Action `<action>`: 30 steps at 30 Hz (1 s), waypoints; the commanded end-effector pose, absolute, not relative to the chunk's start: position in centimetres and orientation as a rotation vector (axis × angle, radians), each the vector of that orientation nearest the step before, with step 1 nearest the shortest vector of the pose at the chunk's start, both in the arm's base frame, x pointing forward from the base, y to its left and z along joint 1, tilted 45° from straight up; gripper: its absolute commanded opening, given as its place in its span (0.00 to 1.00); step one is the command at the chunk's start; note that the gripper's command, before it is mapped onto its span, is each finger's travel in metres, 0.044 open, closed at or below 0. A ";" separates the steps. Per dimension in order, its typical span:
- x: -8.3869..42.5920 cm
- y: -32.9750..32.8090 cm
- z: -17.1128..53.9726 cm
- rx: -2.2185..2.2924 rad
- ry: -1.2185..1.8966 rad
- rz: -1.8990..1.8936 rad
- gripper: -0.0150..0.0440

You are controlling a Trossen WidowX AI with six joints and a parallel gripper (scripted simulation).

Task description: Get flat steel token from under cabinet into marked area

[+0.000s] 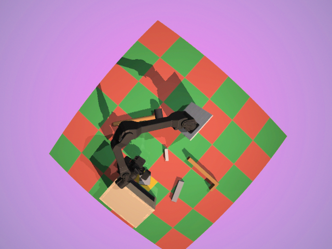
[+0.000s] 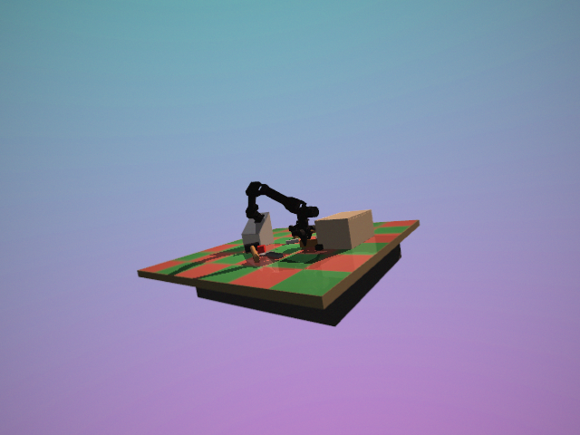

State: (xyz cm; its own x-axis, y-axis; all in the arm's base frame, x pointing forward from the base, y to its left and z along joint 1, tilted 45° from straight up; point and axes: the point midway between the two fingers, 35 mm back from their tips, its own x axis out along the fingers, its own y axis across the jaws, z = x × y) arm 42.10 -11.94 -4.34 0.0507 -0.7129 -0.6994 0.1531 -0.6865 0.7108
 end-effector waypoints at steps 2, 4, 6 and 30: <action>42.0 -11.7 -4.7 1.691 -0.557 -1.716 0.25; 41.9 -11.7 -4.7 1.691 -0.557 -1.716 0.25; 41.8 -11.8 -4.7 1.691 -0.557 -1.716 0.25; 39.8 -12.3 -4.3 1.689 -0.557 -1.717 0.25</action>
State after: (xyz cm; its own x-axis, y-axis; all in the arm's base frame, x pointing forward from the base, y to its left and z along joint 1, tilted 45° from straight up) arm 40.41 -12.18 -4.18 0.0544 -0.7068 -0.7053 0.1485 -0.6928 0.7057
